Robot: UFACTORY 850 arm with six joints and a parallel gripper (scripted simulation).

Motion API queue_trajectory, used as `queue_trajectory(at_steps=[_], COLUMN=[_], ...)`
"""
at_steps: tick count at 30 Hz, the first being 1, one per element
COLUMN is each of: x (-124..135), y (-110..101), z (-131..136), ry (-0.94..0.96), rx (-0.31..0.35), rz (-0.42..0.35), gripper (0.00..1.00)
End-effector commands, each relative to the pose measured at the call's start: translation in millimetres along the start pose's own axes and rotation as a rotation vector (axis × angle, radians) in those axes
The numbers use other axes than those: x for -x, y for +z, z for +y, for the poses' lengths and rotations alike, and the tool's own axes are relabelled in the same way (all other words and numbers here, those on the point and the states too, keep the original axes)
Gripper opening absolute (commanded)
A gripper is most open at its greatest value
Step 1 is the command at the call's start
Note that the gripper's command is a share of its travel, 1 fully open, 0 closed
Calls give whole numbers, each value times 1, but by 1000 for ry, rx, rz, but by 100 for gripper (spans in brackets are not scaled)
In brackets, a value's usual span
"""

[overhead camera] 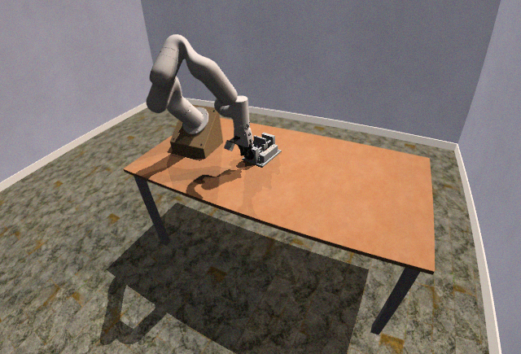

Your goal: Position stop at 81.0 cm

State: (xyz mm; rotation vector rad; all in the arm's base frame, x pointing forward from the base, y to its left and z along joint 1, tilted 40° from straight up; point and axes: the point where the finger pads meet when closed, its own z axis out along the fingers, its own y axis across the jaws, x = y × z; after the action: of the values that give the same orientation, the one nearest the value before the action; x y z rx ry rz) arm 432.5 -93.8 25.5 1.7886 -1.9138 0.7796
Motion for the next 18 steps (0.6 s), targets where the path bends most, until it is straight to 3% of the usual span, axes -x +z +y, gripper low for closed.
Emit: queue_trajectory(at_steps=[1,18], x=[0,0], y=[0,3], z=[-1,-7], ry=[0,0], rx=[-1,-1], rz=[0,0], gripper=[6,6])
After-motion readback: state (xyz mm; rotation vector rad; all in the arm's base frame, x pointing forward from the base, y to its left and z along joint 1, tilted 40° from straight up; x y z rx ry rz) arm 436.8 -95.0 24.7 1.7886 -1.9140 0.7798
